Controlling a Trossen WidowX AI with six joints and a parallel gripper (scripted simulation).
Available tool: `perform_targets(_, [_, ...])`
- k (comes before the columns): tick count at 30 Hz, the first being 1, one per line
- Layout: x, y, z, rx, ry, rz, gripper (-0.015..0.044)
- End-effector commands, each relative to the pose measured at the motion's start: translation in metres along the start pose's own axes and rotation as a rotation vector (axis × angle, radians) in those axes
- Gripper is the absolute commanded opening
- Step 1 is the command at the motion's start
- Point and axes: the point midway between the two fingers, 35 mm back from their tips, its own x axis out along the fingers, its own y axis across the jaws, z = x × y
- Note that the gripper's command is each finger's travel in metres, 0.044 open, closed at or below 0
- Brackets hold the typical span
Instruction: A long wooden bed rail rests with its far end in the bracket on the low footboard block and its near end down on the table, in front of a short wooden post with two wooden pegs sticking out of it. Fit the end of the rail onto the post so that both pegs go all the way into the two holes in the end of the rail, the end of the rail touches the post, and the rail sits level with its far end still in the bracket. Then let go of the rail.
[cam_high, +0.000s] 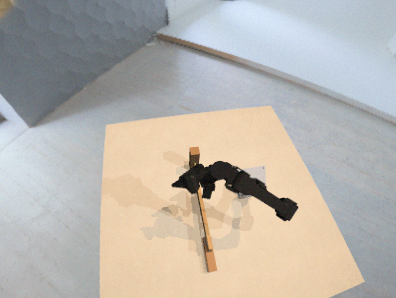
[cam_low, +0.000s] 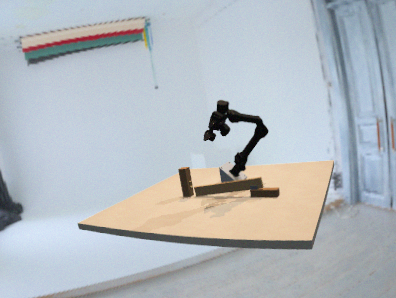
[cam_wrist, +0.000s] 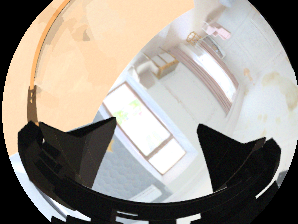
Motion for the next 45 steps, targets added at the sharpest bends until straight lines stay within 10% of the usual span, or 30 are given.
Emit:
perform_targets(1, [0.031, 0.066, -0.005, 0.112, -0.048, 0.204, 0.044])
perform_targets(18, [0.03, 0.308, 0.068, 0.533, -0.449, 1.109, 0.044])
perform_targets(45, [0.038, 0.326, 0.089, 0.538, -0.454, 1.118, 0.044])
